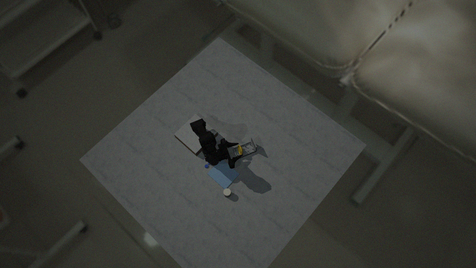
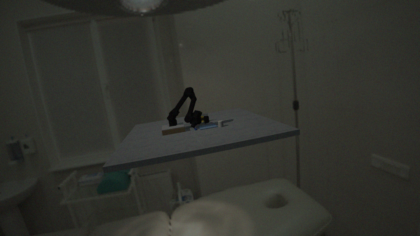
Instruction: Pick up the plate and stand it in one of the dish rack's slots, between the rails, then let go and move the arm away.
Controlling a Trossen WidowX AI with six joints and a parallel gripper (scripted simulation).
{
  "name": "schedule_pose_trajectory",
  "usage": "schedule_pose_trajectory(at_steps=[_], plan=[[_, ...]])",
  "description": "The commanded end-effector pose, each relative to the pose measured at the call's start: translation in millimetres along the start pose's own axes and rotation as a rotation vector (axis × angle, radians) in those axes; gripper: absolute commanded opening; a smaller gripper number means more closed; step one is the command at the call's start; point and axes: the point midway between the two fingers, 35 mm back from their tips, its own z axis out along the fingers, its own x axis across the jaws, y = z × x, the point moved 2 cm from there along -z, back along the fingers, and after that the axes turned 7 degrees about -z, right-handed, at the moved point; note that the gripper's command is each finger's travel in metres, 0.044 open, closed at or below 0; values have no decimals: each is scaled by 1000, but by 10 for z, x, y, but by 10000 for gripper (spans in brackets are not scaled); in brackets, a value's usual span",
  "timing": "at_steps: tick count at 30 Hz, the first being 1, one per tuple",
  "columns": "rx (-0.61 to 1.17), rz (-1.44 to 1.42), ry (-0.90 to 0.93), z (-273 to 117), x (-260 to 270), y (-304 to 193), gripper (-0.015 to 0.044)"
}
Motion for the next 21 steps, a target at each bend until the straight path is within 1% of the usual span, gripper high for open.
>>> schedule_pose_trajectory(at_steps=[1,5,15,21], plan=[[0,0,0,0,0,-1,400],[-4,0,1,-1,-28,63,400],[-49,-7,47,-32,-265,1032,400],[-50,-8,49,-33,-297,1100,400]])
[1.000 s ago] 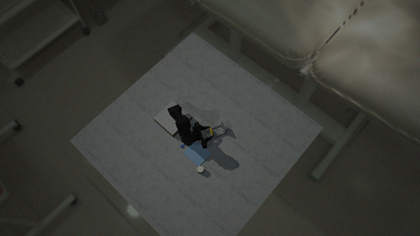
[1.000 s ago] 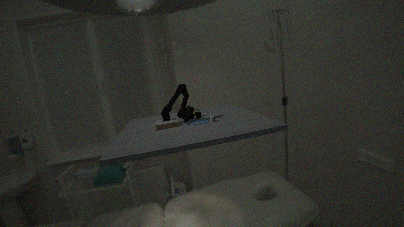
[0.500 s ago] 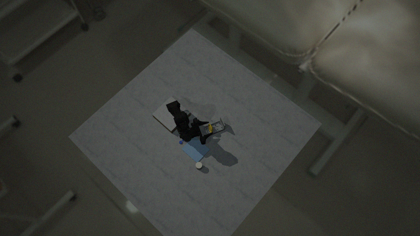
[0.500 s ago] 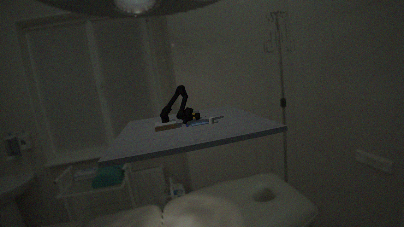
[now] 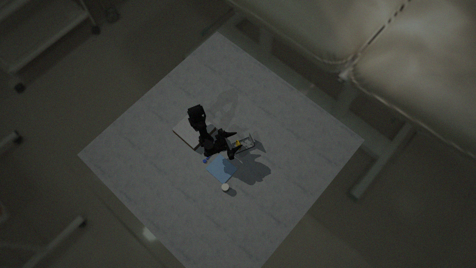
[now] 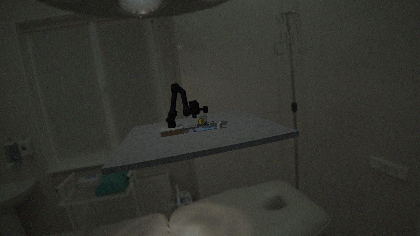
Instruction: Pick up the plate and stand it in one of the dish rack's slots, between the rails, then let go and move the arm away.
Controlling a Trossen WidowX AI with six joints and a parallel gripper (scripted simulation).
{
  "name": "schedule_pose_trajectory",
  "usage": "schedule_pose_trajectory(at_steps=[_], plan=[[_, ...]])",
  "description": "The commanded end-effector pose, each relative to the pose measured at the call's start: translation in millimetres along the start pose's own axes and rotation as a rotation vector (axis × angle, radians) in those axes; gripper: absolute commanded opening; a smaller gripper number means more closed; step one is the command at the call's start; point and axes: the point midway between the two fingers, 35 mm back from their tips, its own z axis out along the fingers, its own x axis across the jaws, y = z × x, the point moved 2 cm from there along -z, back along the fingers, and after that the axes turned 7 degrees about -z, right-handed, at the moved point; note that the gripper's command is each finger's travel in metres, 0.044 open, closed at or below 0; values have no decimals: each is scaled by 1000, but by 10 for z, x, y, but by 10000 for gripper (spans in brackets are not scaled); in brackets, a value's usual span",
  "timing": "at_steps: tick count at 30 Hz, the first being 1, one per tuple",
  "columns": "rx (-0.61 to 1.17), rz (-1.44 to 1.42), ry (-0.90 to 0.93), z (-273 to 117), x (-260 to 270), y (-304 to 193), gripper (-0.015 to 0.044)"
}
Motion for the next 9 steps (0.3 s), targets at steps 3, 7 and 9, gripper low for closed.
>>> schedule_pose_trajectory(at_steps=[3,7,9], plan=[[4,45,-43,13,-172,47,400],[23,118,-122,31,-415,47,400],[37,155,-161,37,-529,47,400]])
